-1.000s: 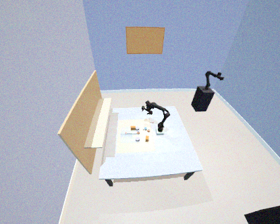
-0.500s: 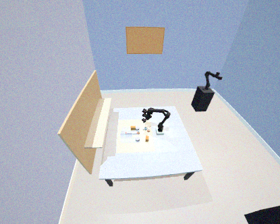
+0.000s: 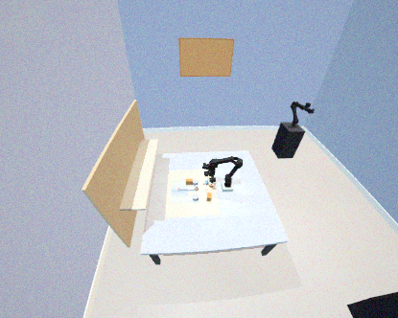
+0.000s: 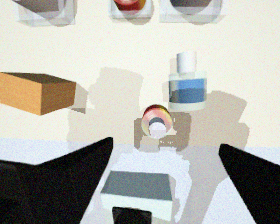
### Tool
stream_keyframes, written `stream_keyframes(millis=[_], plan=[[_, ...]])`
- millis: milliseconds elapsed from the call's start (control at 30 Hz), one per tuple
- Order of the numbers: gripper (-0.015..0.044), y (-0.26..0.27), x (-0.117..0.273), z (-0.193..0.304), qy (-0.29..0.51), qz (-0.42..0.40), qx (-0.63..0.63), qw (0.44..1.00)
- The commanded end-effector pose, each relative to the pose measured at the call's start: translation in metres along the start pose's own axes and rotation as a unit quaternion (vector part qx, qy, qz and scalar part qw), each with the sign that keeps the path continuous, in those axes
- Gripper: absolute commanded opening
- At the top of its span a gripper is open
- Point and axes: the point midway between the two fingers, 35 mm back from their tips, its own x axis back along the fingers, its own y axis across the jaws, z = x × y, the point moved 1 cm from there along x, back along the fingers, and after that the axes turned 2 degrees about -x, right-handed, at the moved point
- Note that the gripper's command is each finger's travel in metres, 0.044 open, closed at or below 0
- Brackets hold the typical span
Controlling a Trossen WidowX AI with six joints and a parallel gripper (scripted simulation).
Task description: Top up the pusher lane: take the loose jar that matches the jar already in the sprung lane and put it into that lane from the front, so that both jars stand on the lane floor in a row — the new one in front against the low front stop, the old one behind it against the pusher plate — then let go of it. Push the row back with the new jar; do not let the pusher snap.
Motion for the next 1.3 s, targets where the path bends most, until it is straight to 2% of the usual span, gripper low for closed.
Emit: stream_keyframes(millis=[0, 100, 233, 1267], plan=[[0.044, 0.004, -0.003, 0.005, 0.009, 0.001, 0.019, 1.0], [0.044, 0.004, -0.005, 0.005, 0.009, 0.001, 0.019, 1.0], [0.044, 0.004, -0.032, 0.006, 0.009, 0.001, 0.019, 1.0], [0.044, 0.005, -0.079, 0.007, 0.009, 0.001, 0.019, 1.0]])
